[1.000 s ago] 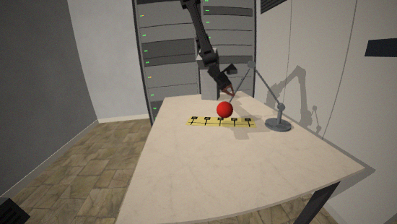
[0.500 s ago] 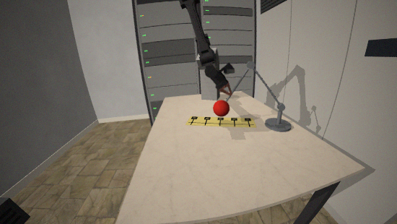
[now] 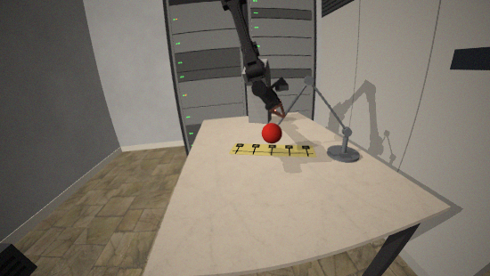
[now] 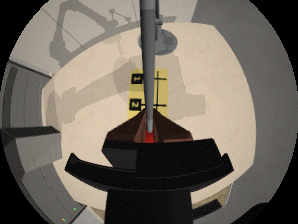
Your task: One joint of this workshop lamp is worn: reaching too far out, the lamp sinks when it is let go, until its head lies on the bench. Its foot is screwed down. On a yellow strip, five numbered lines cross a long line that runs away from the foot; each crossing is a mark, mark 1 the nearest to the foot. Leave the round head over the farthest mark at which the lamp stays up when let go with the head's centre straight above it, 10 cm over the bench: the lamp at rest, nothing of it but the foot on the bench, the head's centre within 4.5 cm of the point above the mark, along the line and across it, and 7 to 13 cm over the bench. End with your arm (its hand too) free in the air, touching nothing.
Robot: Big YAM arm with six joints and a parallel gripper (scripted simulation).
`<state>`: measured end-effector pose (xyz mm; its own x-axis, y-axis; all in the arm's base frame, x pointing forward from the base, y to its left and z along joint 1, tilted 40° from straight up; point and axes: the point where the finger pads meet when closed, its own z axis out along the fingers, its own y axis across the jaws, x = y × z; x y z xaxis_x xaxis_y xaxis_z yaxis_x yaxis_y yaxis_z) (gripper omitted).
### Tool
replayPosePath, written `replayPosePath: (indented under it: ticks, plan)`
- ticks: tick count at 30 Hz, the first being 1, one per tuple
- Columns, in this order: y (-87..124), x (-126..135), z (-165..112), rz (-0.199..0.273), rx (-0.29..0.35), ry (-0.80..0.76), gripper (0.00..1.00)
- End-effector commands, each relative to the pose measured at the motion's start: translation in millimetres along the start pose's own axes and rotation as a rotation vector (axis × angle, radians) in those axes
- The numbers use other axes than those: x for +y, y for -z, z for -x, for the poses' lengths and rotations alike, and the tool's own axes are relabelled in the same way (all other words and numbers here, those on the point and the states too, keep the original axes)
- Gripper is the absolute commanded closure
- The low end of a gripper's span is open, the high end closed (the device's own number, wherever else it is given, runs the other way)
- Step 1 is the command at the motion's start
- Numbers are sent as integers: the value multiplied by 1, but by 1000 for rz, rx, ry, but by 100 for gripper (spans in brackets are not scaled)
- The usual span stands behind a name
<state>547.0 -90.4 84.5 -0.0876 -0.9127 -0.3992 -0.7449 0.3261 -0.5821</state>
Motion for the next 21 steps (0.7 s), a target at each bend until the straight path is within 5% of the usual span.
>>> replayPosePath:
  ticks: [1, 20, 21]
  plan:
    - [33, -37, -10, -75, 23, 5, 100]
    - [34, -51, -8, -75, 23, 5, 100]
    - [32, -49, -7, -69, 22, 5, 0]
